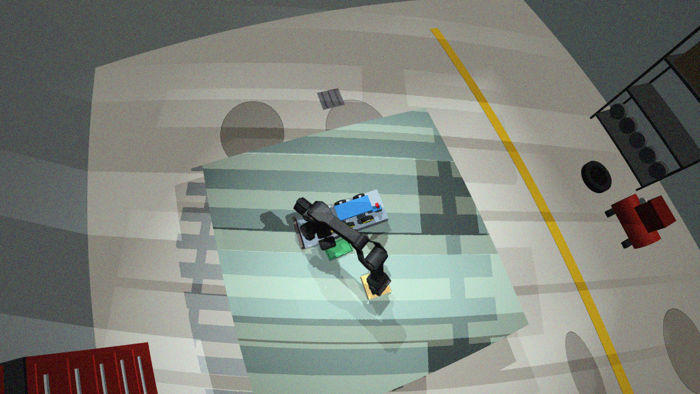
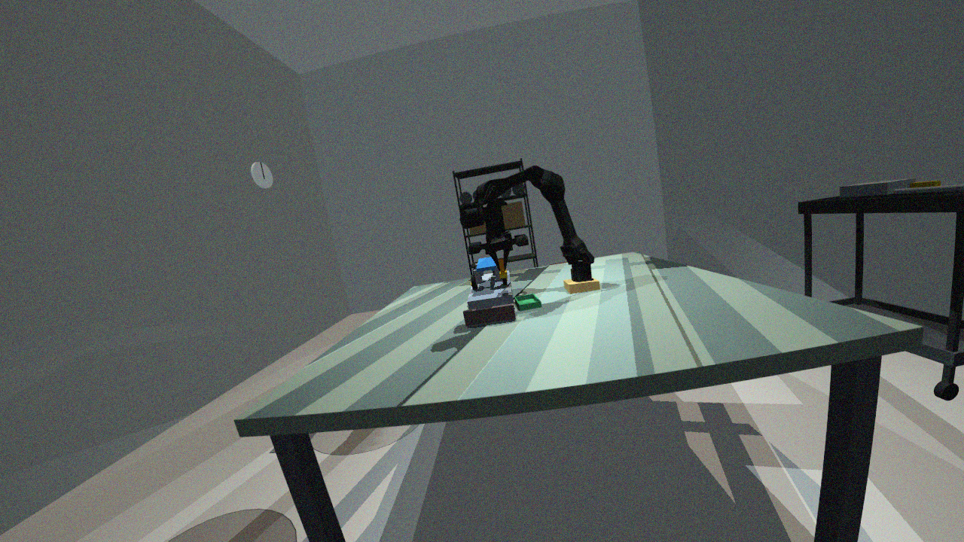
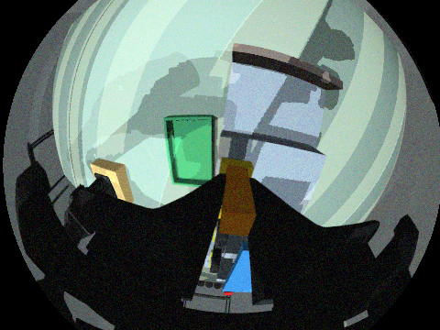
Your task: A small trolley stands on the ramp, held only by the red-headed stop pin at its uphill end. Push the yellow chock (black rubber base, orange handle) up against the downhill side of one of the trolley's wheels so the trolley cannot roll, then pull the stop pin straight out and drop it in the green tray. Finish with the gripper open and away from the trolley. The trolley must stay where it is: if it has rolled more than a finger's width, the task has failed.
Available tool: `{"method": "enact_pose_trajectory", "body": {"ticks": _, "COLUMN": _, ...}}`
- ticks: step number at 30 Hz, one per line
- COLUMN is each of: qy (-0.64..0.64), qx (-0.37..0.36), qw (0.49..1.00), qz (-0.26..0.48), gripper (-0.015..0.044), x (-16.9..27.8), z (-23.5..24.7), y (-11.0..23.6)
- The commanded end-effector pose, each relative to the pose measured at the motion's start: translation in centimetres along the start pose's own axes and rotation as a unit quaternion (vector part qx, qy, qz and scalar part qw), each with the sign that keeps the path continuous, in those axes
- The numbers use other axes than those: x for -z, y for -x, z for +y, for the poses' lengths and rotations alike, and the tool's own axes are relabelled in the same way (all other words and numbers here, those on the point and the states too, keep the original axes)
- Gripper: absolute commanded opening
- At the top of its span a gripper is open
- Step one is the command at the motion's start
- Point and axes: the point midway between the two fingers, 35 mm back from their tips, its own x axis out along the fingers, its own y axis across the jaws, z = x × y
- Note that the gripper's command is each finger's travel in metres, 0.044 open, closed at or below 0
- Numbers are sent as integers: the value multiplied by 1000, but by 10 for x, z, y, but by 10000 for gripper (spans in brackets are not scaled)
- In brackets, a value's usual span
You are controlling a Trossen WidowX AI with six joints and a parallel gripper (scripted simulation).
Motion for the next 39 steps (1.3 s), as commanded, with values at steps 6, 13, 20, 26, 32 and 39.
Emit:
{"method": "enact_pose_trajectory", "body": {"ticks": 6, "qy": 2, "qx": 1, "qw": 1000, "qz": 2, "gripper": 0, "x": 0, "z": 0, "y": -25}}
{"method": "enact_pose_trajectory", "body": {"ticks": 13, "qy": 2, "qx": 1, "qw": 1000, "qz": 2, "gripper": 0, "x": 1, "z": 0, "y": -44}}
{"method": "enact_pose_trajectory", "body": {"ticks": 20, "qy": 2, "qx": 1, "qw": 1000, "qz": 2, "gripper": 0, "x": 2, "z": -1, "y": -55}}
{"method": "enact_pose_trajectory", "body": {"ticks": 26, "qy": 2, "qx": 1, "qw": 1000, "qz": 2, "gripper": 0, "x": 6, "z": 0, "y": -55}}
{"method": "enact_pose_trajectory", "body": {"ticks": 32, "qy": 2, "qx": 1, "qw": 1000, "qz": 2, "gripper": 0, "x": 12, "z": 1, "y": -56}}
{"method": "enact_pose_trajectory", "body": {"ticks": 39, "qy": 2, "qx": 1, "qw": 1000, "qz": 3, "gripper": 0, "x": 17, "z": 2, "y": -56}}
